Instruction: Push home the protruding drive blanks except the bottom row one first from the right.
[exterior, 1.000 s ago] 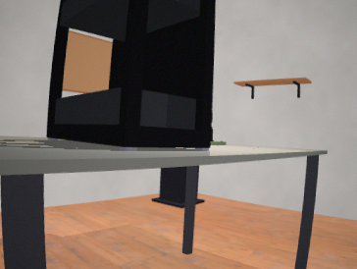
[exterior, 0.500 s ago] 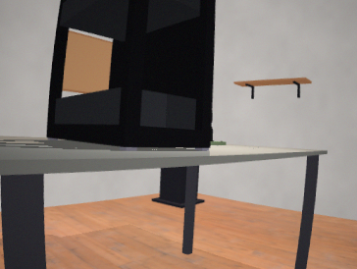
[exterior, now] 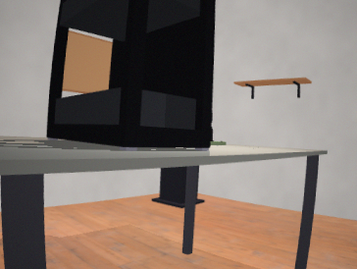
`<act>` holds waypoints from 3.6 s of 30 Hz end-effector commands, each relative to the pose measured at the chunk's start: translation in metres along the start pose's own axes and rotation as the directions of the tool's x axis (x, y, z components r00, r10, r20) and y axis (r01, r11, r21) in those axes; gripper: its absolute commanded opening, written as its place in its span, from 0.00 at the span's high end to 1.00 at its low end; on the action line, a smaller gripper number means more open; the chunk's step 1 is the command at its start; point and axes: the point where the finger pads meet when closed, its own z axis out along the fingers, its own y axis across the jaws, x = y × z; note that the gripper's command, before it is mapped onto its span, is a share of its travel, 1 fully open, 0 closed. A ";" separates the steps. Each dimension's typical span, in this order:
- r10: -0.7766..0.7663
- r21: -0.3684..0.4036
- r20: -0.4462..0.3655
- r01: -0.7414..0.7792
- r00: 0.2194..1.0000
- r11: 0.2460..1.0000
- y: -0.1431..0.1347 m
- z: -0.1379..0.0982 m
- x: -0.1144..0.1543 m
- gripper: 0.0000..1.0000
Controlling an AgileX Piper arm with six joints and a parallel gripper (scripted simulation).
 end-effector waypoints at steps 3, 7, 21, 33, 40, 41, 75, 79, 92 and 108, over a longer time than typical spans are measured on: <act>-0.005 0.001 0.002 0.005 1.000 1.000 0.001 0.004 -0.001 1.00; -0.005 0.001 0.002 0.005 1.000 1.000 0.001 0.004 -0.001 1.00; -0.005 0.001 0.002 0.005 1.000 1.000 0.001 -0.007 -0.001 1.00; -0.005 0.001 0.002 0.005 1.000 1.000 0.001 -0.099 -0.001 1.00; -0.005 0.001 0.002 0.005 1.000 1.000 0.001 -0.107 -0.001 1.00; -0.005 0.001 0.002 0.005 1.000 1.000 0.001 -0.107 -0.001 1.00; -0.005 0.001 0.002 0.005 1.000 1.000 0.028 -0.086 0.111 1.00; -0.005 0.001 0.002 0.005 1.000 1.000 0.028 -0.053 0.111 1.00; -0.005 0.001 0.002 0.005 1.000 1.000 0.028 -0.044 0.111 1.00; -0.005 0.001 0.002 0.005 1.000 1.000 0.027 -0.043 0.110 1.00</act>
